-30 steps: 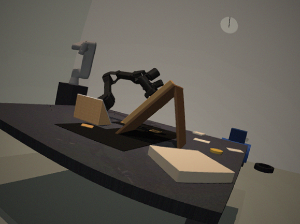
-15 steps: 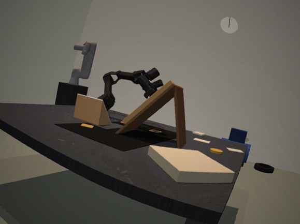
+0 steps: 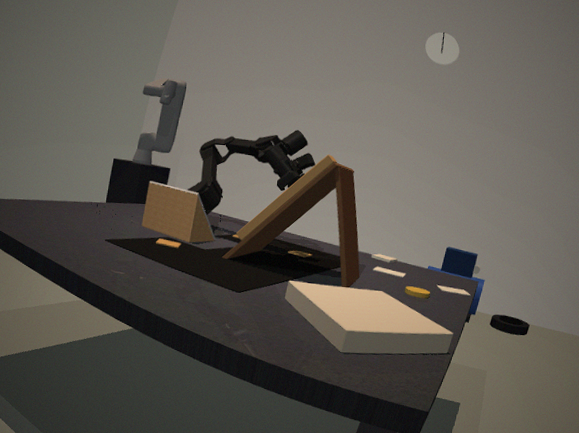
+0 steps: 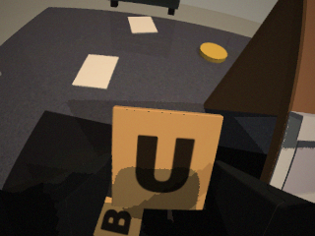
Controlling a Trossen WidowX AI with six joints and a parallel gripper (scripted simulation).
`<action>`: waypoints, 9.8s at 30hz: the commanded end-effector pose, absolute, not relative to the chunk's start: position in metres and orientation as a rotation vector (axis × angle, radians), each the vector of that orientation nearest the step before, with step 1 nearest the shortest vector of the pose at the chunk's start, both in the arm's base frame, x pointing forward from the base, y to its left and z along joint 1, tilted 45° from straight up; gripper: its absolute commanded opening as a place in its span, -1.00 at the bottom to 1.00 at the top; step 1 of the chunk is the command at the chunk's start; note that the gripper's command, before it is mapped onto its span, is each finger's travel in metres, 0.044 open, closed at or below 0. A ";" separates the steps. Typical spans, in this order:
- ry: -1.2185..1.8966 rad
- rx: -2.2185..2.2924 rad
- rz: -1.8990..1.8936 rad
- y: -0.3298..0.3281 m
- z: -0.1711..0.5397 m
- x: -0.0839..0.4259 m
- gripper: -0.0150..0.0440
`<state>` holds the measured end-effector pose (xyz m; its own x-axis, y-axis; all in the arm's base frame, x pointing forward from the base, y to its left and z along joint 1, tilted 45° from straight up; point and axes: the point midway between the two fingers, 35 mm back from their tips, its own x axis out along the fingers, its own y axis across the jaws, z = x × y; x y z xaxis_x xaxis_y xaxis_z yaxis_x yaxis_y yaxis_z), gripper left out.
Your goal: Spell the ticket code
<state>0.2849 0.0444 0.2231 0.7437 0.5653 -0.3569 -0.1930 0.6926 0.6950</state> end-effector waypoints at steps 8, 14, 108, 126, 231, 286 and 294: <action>0.594 0.679 0.456 0.040 0.219 0.286 -0.49; 0.594 0.678 0.456 0.038 0.217 0.287 -0.49; 0.595 0.677 0.456 0.005 0.184 0.296 -0.49; 0.594 0.676 0.456 -0.001 0.178 0.298 -0.49; 0.594 0.673 0.455 -0.039 0.143 0.309 -0.49; 0.593 0.671 0.455 -0.060 0.122 0.315 -0.49; 0.593 0.671 0.455 -0.063 0.119 0.316 -0.49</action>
<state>0.3148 -0.0613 0.1190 0.7423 0.5634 -0.3627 -0.1905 0.6964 0.6919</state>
